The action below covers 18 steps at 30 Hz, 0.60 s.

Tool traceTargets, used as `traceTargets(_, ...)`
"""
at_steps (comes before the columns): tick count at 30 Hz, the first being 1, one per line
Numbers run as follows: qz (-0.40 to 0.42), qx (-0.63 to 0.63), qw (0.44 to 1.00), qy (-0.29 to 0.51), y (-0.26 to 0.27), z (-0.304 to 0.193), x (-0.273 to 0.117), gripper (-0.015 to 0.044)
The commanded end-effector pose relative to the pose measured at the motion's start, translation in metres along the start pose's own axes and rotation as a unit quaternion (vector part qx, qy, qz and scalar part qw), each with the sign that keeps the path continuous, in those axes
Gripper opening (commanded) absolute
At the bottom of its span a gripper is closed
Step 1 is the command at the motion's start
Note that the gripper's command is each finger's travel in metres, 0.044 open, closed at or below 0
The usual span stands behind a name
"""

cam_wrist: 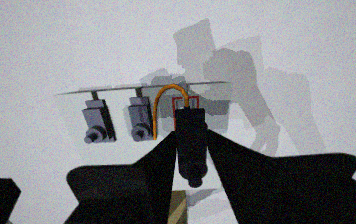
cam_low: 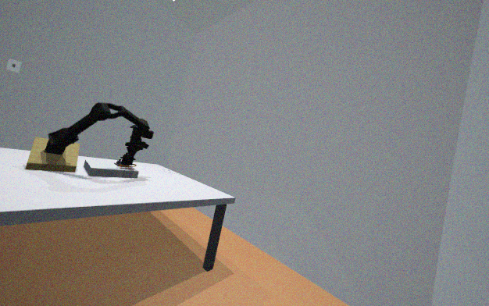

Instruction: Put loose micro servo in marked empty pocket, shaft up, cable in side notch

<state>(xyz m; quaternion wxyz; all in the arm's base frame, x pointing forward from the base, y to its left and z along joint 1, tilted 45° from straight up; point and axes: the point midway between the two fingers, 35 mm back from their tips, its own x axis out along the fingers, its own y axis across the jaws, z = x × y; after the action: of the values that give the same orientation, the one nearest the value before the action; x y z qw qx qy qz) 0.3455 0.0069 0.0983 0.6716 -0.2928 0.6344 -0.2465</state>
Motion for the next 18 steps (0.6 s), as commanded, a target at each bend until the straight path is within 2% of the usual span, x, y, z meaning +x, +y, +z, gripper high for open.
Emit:
traceTargets(1, -0.001, -0.003, 1.0, -0.004, 0.0, 0.005, -0.002, 0.0)
traceTargets(18, -0.001, -0.003, 1.0, -0.005, 0.0, 0.005, 0.017, 0.0)
